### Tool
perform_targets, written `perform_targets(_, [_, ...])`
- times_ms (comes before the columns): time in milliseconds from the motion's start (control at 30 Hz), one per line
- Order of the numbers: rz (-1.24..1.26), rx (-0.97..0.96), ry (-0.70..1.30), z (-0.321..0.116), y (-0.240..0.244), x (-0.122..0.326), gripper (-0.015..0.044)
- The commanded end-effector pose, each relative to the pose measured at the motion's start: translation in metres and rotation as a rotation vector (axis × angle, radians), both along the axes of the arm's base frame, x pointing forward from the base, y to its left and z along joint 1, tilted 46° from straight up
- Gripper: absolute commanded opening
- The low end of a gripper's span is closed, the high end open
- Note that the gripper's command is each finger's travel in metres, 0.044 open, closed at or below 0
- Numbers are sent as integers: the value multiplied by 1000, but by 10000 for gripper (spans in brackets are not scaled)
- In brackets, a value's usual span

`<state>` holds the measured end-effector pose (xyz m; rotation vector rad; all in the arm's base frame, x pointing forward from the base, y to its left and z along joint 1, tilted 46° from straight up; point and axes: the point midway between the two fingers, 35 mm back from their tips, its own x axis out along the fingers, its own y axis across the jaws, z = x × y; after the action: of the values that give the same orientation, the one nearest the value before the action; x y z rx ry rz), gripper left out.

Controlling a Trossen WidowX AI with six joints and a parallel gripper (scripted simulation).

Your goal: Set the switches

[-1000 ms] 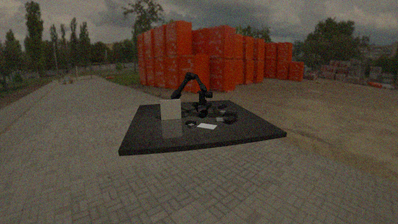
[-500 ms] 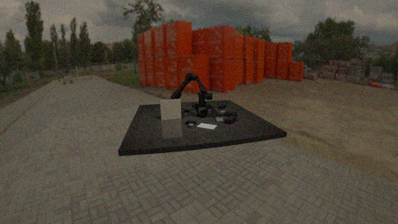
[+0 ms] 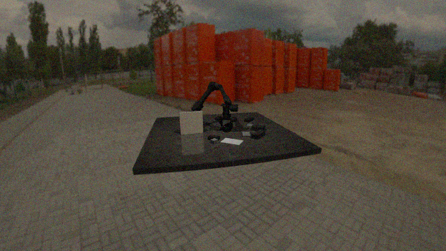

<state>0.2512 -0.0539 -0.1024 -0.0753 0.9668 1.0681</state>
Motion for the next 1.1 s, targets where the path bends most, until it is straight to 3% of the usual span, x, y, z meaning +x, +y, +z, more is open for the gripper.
perform_targets(0, [-4,3,-3,-1,0,1,156])
perform_targets(200, [-4,3,-3,-3,-3,3,0])
perform_targets(1067, [-4,1,-4,-12,-16,11,0])
